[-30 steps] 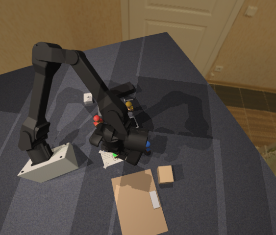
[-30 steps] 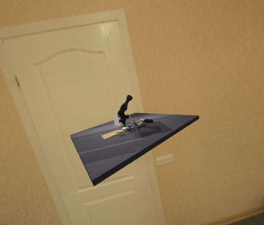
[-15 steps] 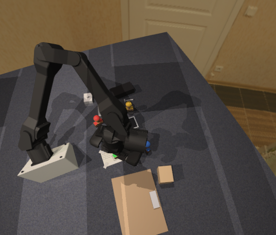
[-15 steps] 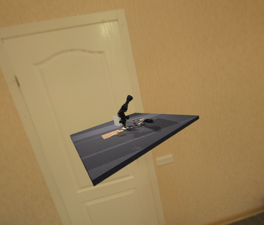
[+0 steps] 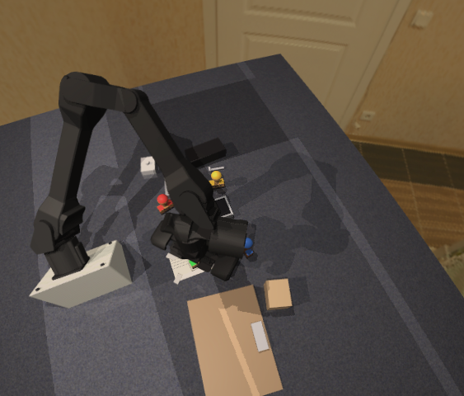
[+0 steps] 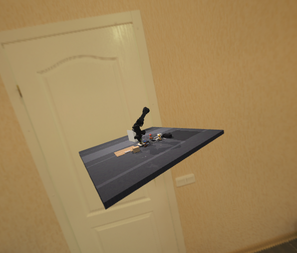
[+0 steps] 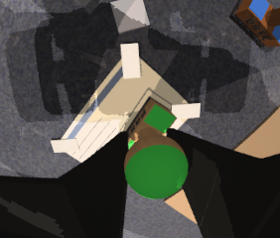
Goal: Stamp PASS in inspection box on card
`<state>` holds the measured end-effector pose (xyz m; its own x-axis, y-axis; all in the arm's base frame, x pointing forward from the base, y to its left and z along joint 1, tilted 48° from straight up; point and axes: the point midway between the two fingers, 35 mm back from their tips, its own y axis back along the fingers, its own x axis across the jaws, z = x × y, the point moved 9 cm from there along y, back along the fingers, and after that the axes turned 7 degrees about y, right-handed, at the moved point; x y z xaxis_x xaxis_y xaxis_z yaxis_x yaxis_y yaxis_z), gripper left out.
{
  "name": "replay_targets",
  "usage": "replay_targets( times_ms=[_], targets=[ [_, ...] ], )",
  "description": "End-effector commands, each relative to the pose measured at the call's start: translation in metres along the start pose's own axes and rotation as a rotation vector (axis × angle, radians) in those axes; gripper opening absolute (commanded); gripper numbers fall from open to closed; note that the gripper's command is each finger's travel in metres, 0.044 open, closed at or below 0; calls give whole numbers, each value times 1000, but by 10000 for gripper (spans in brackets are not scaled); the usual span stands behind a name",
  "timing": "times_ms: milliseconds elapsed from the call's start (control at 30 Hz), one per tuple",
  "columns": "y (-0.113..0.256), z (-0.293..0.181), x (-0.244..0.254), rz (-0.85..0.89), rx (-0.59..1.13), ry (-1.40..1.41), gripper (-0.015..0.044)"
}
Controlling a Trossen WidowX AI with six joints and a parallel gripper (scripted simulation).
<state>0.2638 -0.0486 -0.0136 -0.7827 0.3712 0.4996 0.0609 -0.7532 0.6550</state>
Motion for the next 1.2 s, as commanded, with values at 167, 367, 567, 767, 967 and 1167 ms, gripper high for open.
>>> replay_targets(
  times_ms=[167,367,567,767,967,1167],
  targets=[
    [-2,0,0,0,-4,-7,0],
    [-3,0,0,0,-4,-7,0],
    [-5,0,0,0,-4,-7,0],
    [-5,0,0,0,-4,-7,0],
    [-5,0,0,0,-4,-7,0],
    [-6,0,0,0,-4,-7,0]
  ],
)
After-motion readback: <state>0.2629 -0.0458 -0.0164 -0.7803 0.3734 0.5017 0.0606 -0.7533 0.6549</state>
